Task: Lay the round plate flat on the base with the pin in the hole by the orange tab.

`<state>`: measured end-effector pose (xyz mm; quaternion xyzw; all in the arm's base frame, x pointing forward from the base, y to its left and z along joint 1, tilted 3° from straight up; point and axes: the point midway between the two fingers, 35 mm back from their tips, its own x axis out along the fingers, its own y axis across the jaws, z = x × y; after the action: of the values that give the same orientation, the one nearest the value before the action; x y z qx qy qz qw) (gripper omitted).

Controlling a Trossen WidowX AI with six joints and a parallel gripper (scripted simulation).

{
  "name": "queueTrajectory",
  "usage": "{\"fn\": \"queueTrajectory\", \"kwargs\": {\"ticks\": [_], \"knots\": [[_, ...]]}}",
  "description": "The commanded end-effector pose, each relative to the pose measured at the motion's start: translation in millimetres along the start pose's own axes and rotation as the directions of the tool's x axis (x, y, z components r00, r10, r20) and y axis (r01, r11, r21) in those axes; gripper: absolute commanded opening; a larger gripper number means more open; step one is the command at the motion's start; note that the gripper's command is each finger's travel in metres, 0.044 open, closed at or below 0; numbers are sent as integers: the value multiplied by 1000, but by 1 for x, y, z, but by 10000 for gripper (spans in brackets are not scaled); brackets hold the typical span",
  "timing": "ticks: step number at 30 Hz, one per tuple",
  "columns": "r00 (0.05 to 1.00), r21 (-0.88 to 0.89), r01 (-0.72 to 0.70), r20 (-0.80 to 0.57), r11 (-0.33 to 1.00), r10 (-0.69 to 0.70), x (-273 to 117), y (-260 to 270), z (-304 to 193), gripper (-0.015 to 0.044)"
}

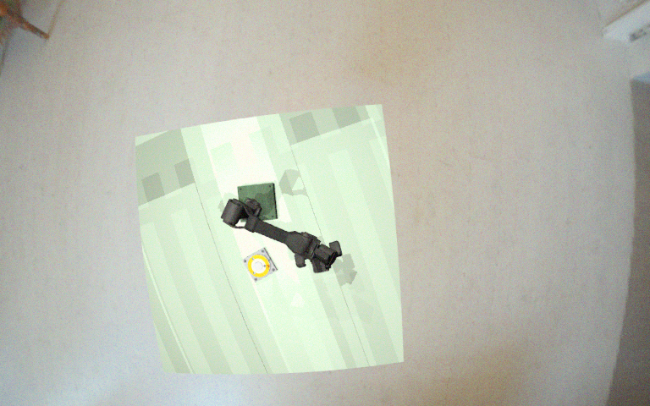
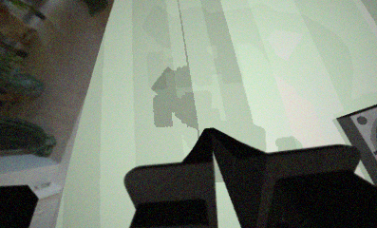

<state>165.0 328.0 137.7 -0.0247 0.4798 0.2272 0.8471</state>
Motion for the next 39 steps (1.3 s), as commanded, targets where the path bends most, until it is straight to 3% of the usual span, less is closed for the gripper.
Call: {"fn": "queueTrajectory", "kwargs": {"ticks": [1, 8, 21, 27, 39], "knots": [[995, 14, 73, -65, 997, -72, 12, -41, 10, 0], [950, 16, 195, -251, 981, -184, 22, -137, 21, 0], [854, 108, 223, -501, 969, -141, 4, -254, 2, 0], [848, 117, 220, -513, 968, -131, 3, -261, 1, 0], [848, 118, 220, -513, 968, -131, 43, -268, -23, 0]]}}
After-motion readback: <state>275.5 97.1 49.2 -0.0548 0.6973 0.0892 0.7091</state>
